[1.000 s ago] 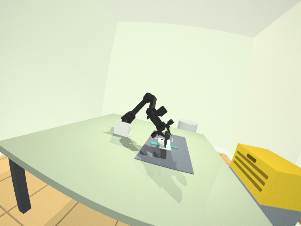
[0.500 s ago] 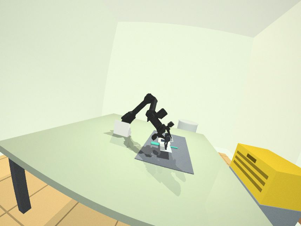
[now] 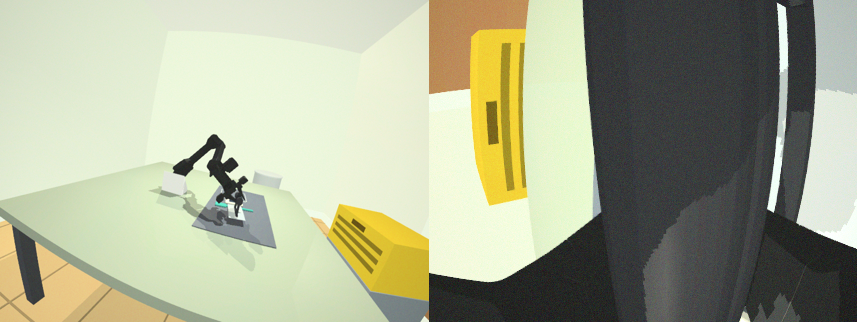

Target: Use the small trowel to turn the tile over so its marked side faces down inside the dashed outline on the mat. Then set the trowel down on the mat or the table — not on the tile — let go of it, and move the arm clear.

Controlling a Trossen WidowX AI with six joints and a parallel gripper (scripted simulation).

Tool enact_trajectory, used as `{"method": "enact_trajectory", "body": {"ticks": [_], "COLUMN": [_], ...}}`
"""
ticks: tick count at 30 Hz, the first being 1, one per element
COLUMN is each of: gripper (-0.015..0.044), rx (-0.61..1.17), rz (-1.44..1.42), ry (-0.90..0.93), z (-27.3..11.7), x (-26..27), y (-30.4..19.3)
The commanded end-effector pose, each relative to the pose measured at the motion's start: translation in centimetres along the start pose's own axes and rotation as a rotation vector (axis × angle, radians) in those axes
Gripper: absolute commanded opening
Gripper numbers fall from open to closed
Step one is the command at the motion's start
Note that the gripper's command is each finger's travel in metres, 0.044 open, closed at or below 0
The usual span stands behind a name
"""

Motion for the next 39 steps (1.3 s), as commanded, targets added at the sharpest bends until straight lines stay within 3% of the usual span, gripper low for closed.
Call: {"method": "enact_trajectory", "body": {"ticks": [1,29,39], "gripper": [0.0000,0.0000,0.0000], "rx": [-0.007,-0.006,0.054], "rz": [0.003,0.005,0.077], "ry": [-0.004,-0.004,0.003], "z": [0.2,-0.1,-0.6], "x": [-0.2,0.6,1.1], "y": [-0.3,-4.7,-3.6]}}
Point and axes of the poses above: the point midway between the two fingers, 35 mm back from their tips, its own z axis out along the fingers, its own x axis across the jaws, y = z × x, the point moved 10 cm from there along -z, back along the fingers, and after that the axes turned 6 degrees about -z, right-handed, at the moved point
